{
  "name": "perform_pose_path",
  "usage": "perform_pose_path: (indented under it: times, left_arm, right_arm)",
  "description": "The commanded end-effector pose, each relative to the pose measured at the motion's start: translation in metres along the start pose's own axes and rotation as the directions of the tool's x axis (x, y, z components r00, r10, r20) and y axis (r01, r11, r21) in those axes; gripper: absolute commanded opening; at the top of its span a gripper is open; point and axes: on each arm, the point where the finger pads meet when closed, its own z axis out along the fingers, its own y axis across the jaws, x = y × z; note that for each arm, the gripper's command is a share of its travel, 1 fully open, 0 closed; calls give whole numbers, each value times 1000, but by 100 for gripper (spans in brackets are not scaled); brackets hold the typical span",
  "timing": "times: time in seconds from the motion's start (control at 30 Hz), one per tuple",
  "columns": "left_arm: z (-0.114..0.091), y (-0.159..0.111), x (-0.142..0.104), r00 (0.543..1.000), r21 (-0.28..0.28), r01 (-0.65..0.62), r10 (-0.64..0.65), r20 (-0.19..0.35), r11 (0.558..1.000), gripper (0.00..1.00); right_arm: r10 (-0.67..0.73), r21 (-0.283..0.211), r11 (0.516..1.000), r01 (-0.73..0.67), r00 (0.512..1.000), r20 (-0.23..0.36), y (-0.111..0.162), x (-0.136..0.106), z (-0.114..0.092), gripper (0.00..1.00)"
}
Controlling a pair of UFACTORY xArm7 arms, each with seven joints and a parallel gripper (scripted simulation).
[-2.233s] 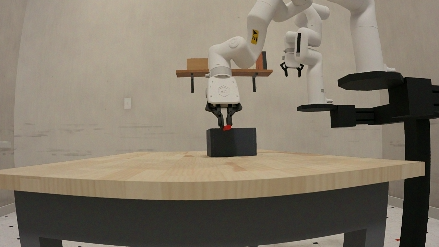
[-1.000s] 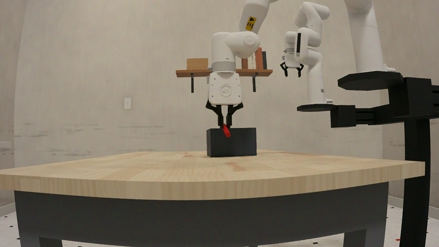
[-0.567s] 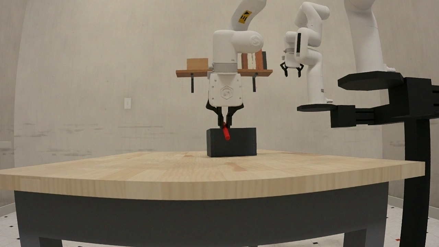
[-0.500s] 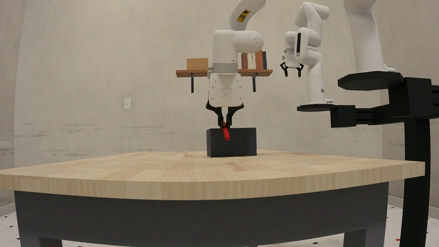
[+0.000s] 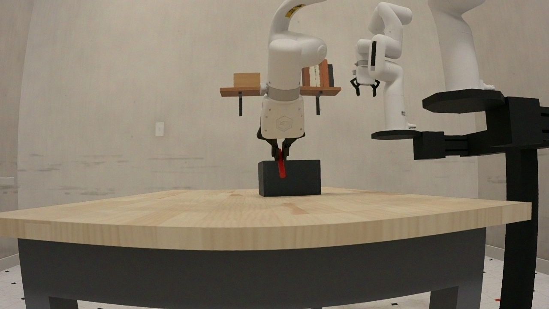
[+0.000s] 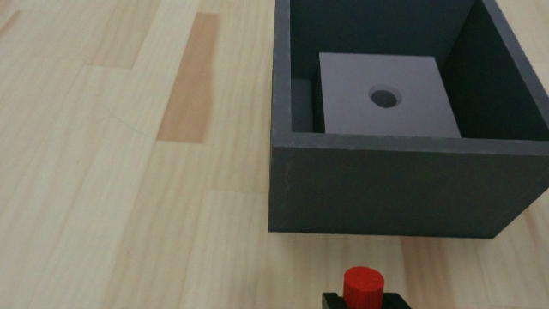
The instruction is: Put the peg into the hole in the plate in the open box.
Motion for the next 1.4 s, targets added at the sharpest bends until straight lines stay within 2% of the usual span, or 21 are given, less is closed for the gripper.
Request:
perform_pose_path:
  times: [0.0, 0.17, 0.27, 0.3, 0.37, 0.53, 0.8, 1.37]
  left_arm:
    - [2, 2, -3, 980, 32, -12, 18, -197, 999, 0]
    - [1, 1, -3, 934, 34, -12, 24, -357, 999, 0]
    - [1, 1, -3, 906, 33, -12, 25, -422, 999, 0]
    - [1, 1, -3, 898, 33, -12, 26, -440, 999, 0]
    - [1, 1, -3, 898, 33, -12, 26, -440, 999, 0]
    - [1, 1, -3, 864, 33, -12, 27, -503, 999, 0]
    - [1, 1, -3, 840, 34, -12, 29, -542, 999, 0]
    - [2, 1, -4, 838, 34, -12, 29, -545, 999, 0]
  right_arm:
    - [0, 0, 1000, 0, 1000, -4, 0, 1, -2, 100]
    - [0, 0, 1000, 0, 1000, -4, 0, 1, -2, 100]
    - [0, 0, 1000, 0, 1000, -4, 0, 1, -2, 100]
    - [0, 0, 1000, 0, 1000, -4, 0, 1, -2, 100]
    - [0, 0, 1000, 0, 1000, -4, 0, 1, -2, 100]
    - [0, 0, 1000, 0, 1000, -4, 0, 1, -2, 100]
    - [0, 0, 1000, 0, 1000, -4, 0, 1, -2, 100]
    - [0, 0, 1000, 0, 1000, -4, 0, 1, -2, 100]
